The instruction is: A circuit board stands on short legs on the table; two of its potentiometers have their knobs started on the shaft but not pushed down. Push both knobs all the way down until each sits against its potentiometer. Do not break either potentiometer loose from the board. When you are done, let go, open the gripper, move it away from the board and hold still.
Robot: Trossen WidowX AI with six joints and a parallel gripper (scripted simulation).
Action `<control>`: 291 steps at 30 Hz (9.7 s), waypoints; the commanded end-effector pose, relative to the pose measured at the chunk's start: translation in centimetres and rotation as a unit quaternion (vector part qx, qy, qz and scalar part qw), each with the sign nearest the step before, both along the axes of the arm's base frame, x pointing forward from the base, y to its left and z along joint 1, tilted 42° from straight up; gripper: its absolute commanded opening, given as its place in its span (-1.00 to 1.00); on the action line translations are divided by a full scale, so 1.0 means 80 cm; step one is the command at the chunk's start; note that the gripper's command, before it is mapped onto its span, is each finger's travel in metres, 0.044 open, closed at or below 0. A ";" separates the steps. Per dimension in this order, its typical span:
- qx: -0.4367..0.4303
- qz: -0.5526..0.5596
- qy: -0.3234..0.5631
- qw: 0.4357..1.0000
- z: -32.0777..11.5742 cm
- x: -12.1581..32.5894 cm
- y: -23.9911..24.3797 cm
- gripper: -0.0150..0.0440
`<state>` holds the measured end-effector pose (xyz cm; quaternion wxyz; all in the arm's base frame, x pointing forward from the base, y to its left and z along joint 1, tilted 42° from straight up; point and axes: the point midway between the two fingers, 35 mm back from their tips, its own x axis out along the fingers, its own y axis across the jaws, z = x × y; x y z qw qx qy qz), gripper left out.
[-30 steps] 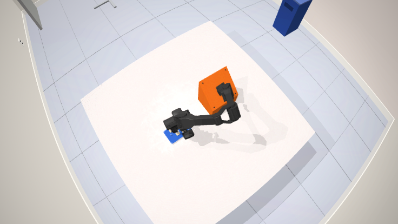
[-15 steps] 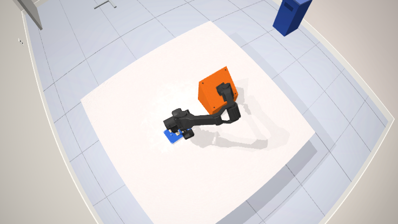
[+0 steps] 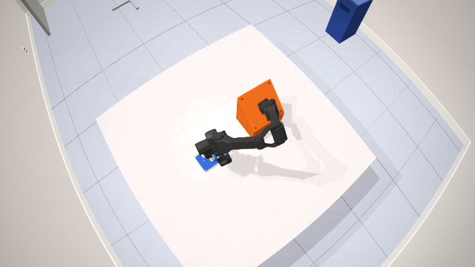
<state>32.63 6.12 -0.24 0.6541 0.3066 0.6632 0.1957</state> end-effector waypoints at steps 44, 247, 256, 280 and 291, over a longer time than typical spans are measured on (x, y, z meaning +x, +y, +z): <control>0.002 0.003 0.000 1.000 -0.011 0.001 0.011 -0.49; -0.040 0.481 -0.422 0.767 0.011 0.054 -0.075 -0.49; -0.040 0.565 -0.495 0.659 0.015 0.063 -0.082 -0.49; -0.039 0.679 -0.600 0.422 0.018 0.080 -0.093 -0.49; -0.039 0.678 -0.600 0.422 0.000 0.080 -0.077 -0.49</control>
